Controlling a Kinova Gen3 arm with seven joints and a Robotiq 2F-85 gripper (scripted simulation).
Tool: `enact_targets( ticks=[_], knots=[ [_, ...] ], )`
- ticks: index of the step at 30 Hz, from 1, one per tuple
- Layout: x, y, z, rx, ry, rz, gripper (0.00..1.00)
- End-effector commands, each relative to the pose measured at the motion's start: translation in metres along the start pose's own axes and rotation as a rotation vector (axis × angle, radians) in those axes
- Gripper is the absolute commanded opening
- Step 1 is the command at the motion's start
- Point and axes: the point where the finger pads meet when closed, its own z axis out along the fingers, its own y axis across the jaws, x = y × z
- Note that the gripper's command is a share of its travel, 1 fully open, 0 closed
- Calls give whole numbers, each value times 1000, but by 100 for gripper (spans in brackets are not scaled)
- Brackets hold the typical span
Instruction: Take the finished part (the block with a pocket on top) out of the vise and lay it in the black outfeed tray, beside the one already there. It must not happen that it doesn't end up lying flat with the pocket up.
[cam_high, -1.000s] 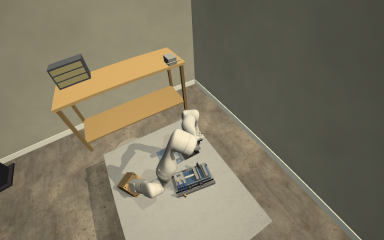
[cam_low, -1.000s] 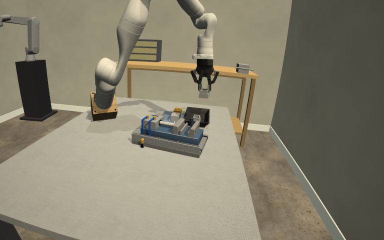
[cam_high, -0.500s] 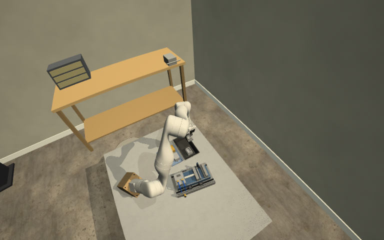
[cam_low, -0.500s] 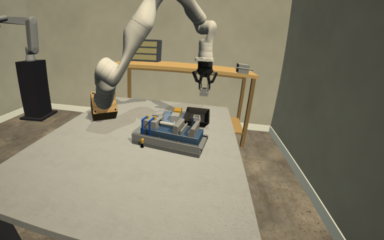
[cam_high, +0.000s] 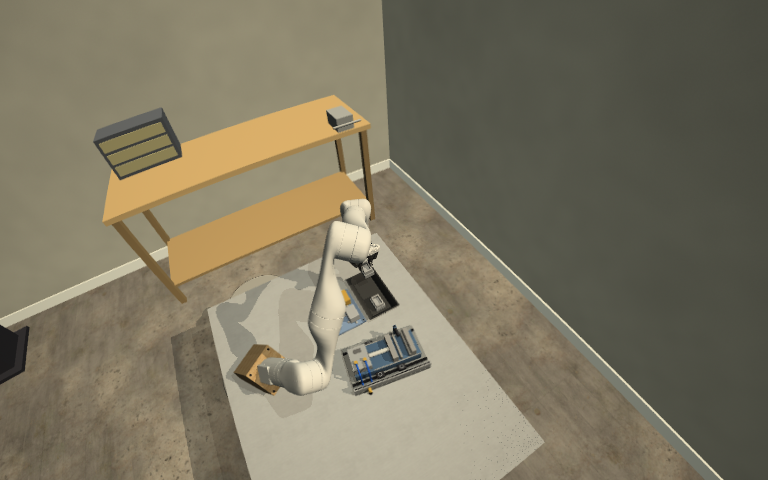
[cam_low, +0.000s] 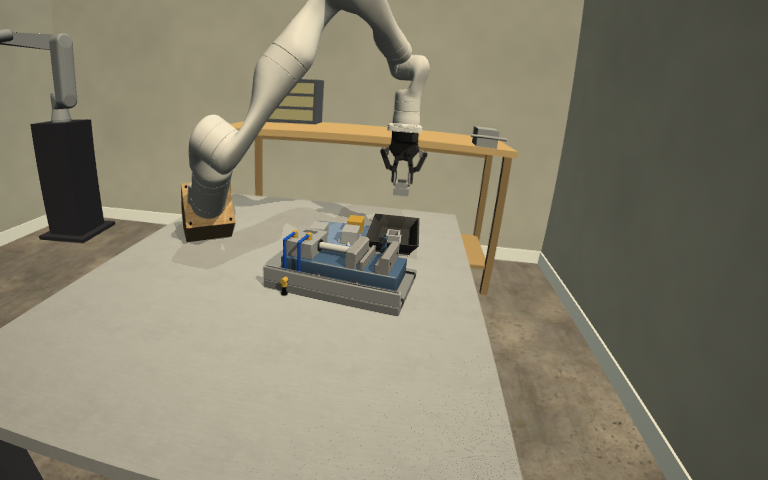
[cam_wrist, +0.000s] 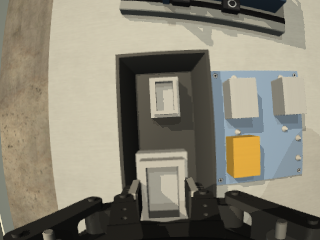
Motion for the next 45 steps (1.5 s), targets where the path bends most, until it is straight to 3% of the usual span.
enact_targets(
  ticks=[1,45],
  knots=[
    [-9,4,7,-12,0,-12,0],
    [-13,7,10,-18,1,-16,0]
  ],
)
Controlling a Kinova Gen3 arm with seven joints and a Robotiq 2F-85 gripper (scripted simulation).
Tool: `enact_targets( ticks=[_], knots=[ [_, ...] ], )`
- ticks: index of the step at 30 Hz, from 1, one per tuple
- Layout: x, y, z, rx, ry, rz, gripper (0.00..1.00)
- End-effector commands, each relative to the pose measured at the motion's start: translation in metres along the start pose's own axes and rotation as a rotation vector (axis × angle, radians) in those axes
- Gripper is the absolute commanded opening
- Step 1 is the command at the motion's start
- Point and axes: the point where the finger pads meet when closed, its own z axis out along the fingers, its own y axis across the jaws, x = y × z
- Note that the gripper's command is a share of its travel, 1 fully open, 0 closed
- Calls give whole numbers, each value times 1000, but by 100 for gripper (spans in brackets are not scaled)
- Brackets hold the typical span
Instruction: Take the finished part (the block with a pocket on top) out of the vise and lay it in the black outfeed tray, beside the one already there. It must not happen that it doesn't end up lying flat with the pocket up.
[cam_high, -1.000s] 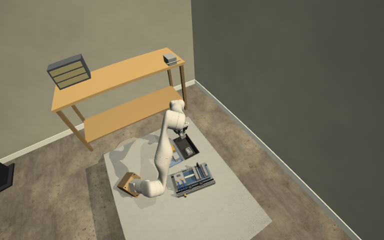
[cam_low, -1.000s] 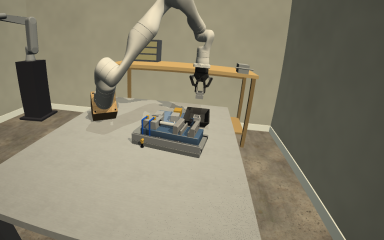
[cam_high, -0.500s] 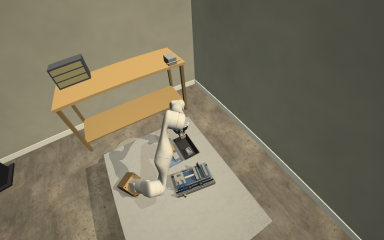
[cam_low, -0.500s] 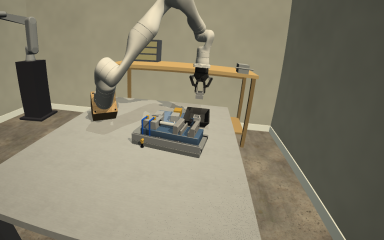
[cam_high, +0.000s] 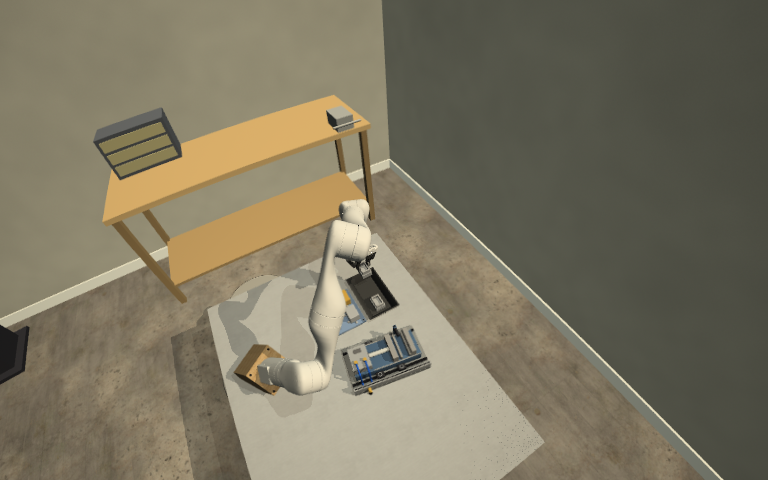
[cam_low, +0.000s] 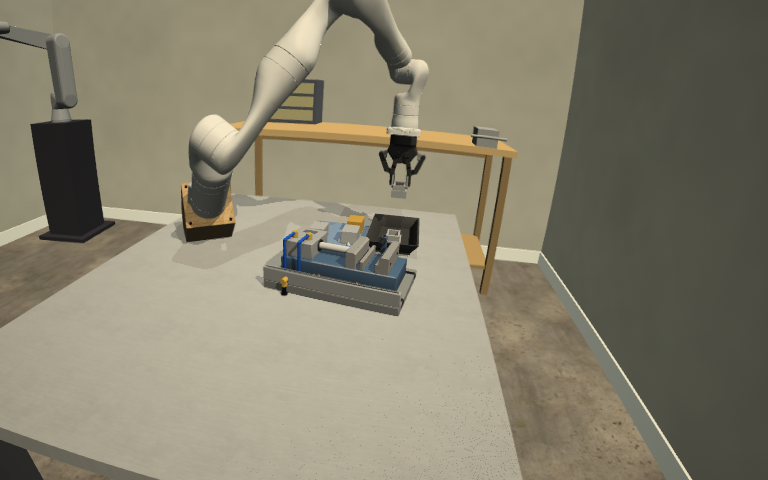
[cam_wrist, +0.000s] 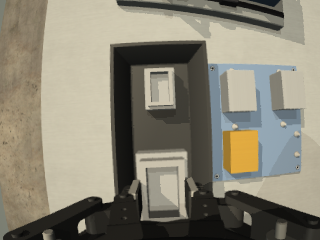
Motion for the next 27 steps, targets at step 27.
enact_targets(
  ticks=[27],
  knots=[
    [1,3,0,-5,2,5,0]
  ],
)
